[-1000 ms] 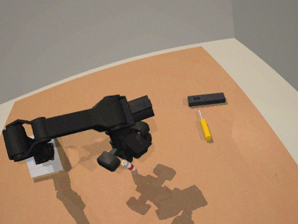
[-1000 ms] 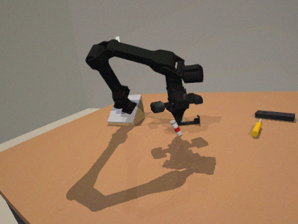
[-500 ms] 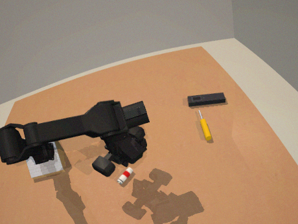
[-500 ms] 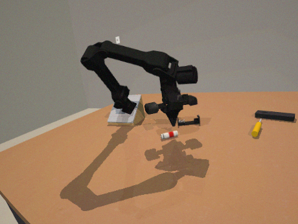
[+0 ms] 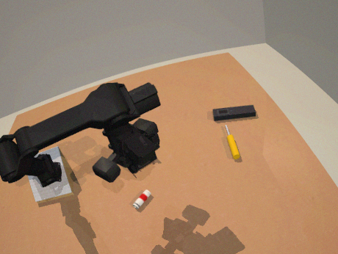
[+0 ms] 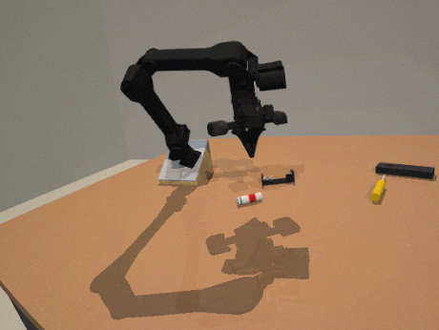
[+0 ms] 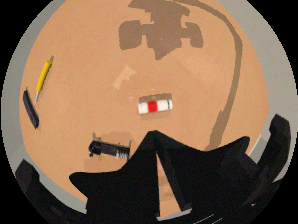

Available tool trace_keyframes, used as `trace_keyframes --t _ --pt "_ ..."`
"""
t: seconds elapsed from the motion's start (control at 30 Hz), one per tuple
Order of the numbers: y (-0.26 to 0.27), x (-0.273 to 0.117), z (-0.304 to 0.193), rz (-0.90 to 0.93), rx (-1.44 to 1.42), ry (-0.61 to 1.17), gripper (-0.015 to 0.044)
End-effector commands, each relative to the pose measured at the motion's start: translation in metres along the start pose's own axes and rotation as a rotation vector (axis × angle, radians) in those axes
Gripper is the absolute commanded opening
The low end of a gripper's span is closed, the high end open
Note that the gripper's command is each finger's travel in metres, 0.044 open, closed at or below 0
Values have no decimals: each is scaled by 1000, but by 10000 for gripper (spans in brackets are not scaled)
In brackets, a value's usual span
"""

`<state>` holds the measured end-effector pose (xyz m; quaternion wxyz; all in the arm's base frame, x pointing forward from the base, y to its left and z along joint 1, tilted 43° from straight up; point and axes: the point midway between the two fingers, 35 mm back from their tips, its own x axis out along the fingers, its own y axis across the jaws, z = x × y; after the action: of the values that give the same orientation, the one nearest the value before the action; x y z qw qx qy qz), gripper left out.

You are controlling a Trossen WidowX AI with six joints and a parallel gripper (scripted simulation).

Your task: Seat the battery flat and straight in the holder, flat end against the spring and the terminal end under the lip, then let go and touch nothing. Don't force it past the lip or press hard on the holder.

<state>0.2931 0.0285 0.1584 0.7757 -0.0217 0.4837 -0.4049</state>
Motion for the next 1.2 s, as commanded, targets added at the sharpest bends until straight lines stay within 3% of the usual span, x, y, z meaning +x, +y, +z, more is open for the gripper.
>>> trace_keyframes --t 0.0,0.2,0.3,0.5,0.73,1.17 --pt "-1 -4 -1 -1 6 4 0" --pt "-1 -1 0 -4 0 2 0" --pt "-3 5 0 -3 167 3 79" --pt "-9 34 0 -2 853 4 223" --pt "-19 62 -1 -3 1572 -2 223" --pt "-20 63 -1 -3 1590 -2 223"
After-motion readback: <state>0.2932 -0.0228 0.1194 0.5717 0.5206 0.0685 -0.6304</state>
